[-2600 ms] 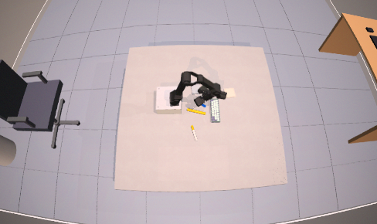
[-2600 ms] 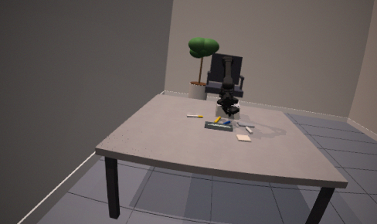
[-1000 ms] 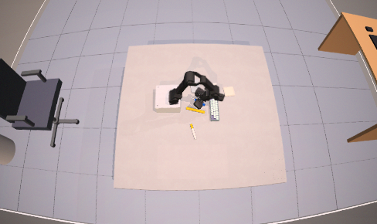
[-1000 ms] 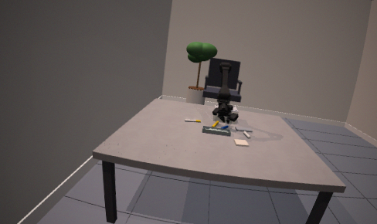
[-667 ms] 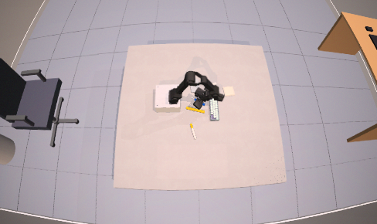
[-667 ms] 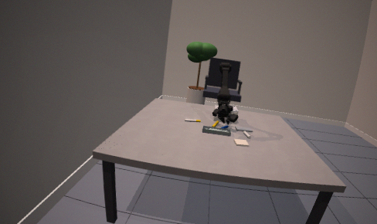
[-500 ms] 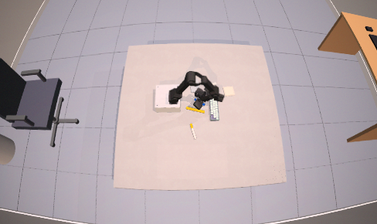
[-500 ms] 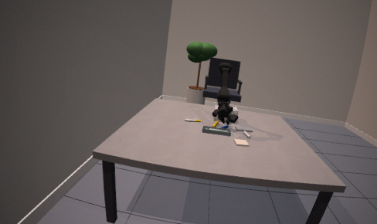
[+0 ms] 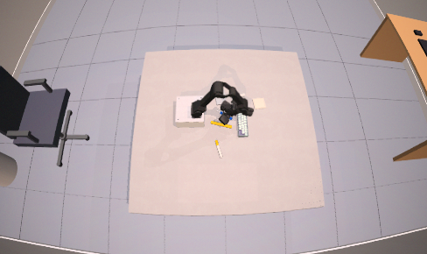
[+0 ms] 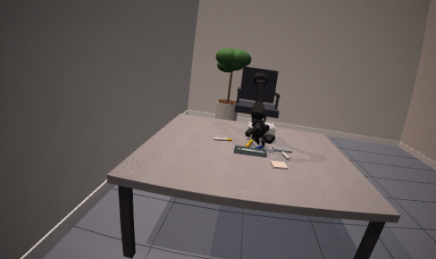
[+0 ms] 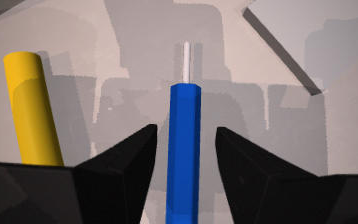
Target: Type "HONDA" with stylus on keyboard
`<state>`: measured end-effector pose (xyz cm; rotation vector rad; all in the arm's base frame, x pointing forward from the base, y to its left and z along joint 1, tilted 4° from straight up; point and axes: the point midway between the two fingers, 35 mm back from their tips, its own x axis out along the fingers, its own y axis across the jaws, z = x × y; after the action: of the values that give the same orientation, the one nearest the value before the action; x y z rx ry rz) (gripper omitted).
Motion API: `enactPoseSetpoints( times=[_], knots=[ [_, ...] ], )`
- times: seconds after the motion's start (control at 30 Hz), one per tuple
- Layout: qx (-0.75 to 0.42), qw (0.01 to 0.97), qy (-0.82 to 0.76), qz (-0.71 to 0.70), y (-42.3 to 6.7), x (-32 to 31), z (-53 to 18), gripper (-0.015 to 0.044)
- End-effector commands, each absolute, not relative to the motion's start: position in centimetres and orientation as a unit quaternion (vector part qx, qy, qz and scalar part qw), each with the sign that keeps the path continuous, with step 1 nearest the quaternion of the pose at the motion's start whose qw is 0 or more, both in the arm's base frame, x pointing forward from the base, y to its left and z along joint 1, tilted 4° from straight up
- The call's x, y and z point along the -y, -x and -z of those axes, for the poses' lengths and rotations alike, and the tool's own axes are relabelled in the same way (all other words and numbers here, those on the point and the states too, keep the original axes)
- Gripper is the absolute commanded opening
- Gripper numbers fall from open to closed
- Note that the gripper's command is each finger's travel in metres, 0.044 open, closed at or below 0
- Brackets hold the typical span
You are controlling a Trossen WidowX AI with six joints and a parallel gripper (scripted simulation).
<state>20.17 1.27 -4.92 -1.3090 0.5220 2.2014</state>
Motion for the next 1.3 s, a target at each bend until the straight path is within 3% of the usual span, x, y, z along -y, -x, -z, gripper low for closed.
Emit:
enactPoseSetpoints(
  times=[0.0,0.5,0.67,0.77,1.27],
  knots=[
    [-0.192,0.260,0.482,-0.814,-20.1,-1.2,5.3,0.0150],
    [-0.192,0.259,0.482,-0.814,-20.1,-1.2,6.2,0.0150],
    [-0.193,0.261,0.483,-0.813,-20.1,-1.2,6.0,0.0019],
    [-0.193,0.261,0.483,-0.813,-20.1,-1.2,6.0,0.0000],
    [-0.193,0.261,0.482,-0.814,-20.3,-1.4,2.9,0.0000]
  ],
)
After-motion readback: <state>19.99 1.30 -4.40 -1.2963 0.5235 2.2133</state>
